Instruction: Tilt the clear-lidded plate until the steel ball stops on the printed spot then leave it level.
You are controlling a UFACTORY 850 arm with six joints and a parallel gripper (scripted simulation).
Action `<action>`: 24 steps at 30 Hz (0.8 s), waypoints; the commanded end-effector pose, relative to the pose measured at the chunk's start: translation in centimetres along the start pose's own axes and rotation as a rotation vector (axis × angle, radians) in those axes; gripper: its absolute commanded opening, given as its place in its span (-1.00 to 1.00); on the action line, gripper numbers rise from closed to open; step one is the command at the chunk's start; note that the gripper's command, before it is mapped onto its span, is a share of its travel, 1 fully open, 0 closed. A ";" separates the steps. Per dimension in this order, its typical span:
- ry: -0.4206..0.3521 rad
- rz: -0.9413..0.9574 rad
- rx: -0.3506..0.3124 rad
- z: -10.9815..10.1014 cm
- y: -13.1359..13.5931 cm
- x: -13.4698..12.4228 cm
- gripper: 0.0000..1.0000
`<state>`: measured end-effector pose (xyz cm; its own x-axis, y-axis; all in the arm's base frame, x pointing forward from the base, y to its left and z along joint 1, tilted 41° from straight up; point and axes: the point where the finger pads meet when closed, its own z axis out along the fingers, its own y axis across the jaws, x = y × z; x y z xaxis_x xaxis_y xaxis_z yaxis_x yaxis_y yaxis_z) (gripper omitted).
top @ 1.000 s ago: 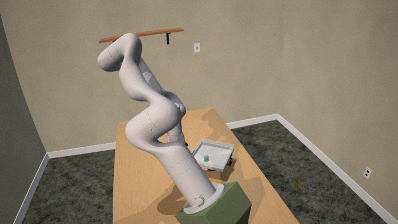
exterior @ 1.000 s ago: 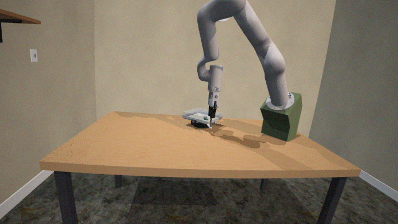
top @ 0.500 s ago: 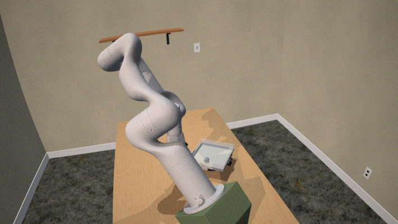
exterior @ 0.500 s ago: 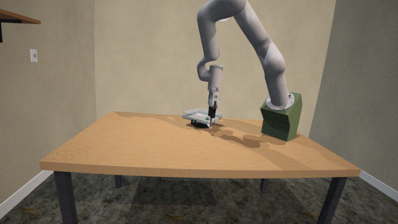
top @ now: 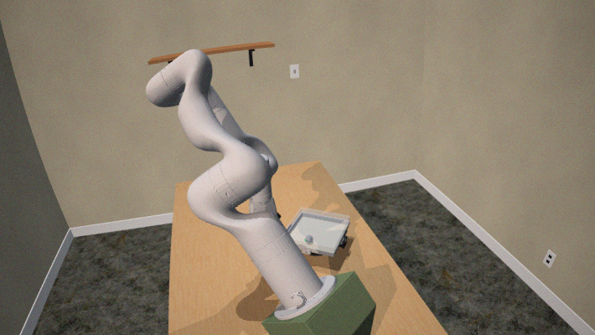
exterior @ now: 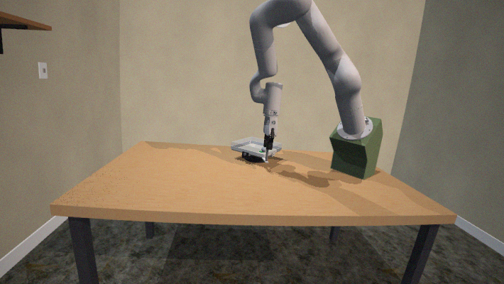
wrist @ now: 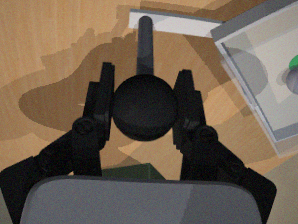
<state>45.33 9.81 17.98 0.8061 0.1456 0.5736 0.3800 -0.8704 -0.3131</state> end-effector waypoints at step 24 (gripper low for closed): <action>0.003 0.000 0.000 0.0 0.0 0.4 -1.00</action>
<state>45.40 9.82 18.03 0.8073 0.1462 0.5717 0.3794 -0.8706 -0.3132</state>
